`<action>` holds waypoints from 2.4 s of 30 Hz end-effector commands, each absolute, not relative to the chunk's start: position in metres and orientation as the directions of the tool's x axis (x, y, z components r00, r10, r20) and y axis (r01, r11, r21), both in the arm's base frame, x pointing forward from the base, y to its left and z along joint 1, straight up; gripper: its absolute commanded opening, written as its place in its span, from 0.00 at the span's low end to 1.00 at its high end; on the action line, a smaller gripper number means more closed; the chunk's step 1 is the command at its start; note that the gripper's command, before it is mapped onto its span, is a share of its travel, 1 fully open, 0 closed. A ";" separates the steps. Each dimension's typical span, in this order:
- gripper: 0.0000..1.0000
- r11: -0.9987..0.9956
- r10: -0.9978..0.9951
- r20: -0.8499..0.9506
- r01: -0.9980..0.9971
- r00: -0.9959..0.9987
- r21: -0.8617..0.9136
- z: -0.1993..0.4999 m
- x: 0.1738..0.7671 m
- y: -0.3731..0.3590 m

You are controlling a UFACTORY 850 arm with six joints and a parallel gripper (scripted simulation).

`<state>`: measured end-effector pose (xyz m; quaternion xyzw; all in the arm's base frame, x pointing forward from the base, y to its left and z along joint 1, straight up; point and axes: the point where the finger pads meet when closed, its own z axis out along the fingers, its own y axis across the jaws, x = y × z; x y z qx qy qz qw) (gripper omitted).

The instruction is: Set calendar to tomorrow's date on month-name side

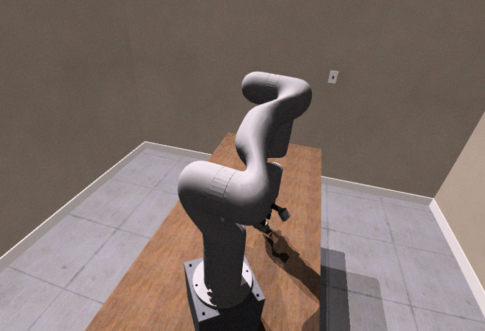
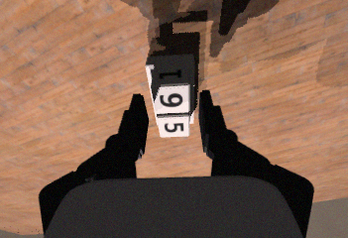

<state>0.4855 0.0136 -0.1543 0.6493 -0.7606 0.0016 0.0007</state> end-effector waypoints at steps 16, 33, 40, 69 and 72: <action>0.49 0.157 -0.988 0.002 -0.988 -0.157 -0.003 -0.154 0.487 0.014; 0.49 0.157 -0.988 0.002 -0.988 -0.157 -0.003 -0.154 0.487 0.014; 0.49 0.157 -0.988 0.002 -0.988 -0.157 -0.003 -0.154 0.487 0.014; 0.49 0.157 -0.988 0.002 -0.988 -0.157 -0.003 -0.175 0.487 0.014; 0.49 0.157 -0.988 0.002 -0.988 -0.157 -0.003 -0.179 0.487 0.014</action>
